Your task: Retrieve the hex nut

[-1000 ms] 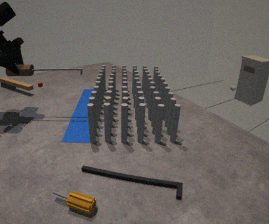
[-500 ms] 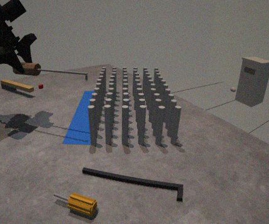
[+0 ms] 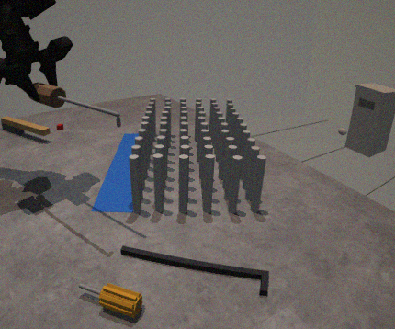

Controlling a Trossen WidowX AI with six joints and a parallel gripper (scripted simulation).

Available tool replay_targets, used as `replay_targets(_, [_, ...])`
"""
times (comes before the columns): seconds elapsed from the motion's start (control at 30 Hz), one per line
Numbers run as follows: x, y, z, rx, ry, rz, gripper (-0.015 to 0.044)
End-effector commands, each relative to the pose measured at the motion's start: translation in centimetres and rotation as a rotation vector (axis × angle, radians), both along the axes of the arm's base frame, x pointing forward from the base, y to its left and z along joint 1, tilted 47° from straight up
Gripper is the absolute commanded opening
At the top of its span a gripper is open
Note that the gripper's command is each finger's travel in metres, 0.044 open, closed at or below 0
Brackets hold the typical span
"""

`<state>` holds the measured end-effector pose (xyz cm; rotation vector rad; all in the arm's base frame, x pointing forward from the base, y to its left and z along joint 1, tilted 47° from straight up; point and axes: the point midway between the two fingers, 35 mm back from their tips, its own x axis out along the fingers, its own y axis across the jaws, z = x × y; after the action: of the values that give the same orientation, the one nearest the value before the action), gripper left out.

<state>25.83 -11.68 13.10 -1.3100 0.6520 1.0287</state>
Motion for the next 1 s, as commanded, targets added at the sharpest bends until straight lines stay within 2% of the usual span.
replay_targets(0.0, [0.1, -1.8, -0.6, 0.007, 0.054, -0.074, 0.0])
replay_targets(0.97, [-1.5, -13.1, -8.5, 0.095, 0.464, -0.517, 0.0])
